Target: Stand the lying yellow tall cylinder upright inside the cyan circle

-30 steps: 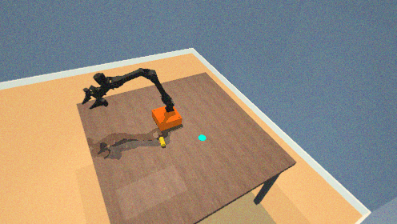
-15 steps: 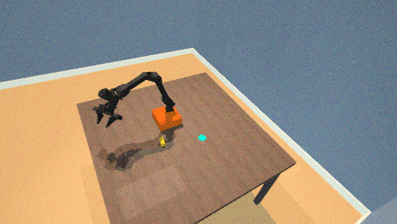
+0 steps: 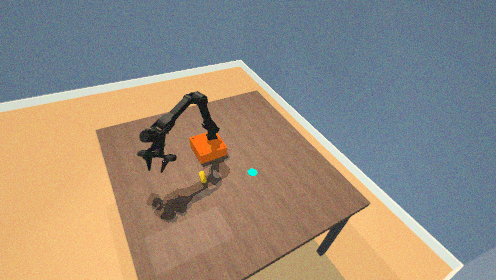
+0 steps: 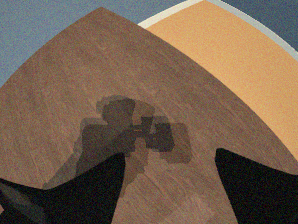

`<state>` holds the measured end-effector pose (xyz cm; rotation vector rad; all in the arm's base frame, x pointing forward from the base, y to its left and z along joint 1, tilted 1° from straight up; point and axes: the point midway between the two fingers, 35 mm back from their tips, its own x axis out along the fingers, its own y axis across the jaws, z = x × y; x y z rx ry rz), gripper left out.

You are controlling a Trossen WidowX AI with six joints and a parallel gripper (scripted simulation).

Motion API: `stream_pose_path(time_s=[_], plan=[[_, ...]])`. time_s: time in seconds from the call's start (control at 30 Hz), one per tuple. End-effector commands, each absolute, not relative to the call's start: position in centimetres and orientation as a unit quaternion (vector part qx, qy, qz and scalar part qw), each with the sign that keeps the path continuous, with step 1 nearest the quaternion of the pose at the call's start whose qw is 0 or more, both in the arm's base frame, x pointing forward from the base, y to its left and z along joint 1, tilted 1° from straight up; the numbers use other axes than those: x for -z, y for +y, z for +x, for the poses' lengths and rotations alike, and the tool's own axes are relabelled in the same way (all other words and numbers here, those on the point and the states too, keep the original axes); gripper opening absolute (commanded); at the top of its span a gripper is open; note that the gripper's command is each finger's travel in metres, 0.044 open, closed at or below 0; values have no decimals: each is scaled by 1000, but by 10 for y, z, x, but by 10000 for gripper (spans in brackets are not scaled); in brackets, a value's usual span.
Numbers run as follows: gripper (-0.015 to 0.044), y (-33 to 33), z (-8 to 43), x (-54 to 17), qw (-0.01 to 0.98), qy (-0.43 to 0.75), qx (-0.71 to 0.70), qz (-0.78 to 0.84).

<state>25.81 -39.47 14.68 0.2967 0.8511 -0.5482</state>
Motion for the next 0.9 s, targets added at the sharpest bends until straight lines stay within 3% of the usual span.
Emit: stream_pose_path(time_s=[0.0, 0.43, 0.87], plan=[[309, -365, 271, -136, 853, 443, 236, 141], [309, -259, 299, -106, 800, 572, 137, 113], [309, -162, 289, -91, 721, 691, 43, 42]])
